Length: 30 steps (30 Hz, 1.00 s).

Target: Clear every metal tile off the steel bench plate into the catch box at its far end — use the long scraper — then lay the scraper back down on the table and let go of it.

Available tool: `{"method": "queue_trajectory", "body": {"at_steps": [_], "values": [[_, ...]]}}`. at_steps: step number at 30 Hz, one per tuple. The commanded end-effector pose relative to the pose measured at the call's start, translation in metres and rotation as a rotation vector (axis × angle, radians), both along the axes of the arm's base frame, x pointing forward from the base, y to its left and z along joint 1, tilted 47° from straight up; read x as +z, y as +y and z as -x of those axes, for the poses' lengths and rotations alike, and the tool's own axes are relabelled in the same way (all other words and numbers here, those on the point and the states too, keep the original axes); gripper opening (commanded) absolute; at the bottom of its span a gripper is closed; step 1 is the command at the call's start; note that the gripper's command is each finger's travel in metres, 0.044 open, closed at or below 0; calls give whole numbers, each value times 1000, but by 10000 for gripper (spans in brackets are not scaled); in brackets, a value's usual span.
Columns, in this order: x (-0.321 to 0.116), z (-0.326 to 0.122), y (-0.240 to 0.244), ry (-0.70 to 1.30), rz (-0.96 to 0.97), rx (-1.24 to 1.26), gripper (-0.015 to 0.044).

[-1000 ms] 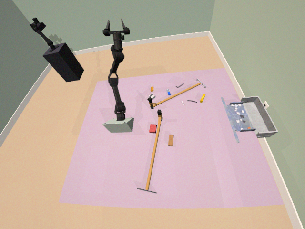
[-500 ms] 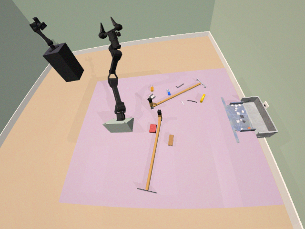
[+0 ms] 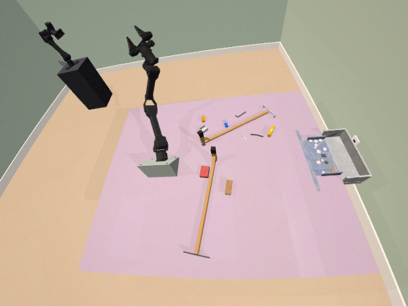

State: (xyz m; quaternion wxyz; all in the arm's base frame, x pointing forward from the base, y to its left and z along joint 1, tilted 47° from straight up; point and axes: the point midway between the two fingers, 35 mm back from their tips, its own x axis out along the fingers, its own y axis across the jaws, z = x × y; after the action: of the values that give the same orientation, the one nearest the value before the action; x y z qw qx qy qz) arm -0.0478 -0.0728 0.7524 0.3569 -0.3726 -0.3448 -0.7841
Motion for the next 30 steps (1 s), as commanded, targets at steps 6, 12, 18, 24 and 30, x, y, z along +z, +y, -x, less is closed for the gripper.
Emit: {"method": "queue_trajectory", "body": {"at_steps": [6, 12, 18, 24, 30], "values": [[-5, 47, 26, -111, -148, -138, 440], [-12, 72, 39, -168, -259, -209, 440], [-22, 95, 52, -216, -379, -265, 440], [-34, 118, 64, -255, -505, -306, 440], [-47, 137, 76, -281, -633, -331, 440]]}}
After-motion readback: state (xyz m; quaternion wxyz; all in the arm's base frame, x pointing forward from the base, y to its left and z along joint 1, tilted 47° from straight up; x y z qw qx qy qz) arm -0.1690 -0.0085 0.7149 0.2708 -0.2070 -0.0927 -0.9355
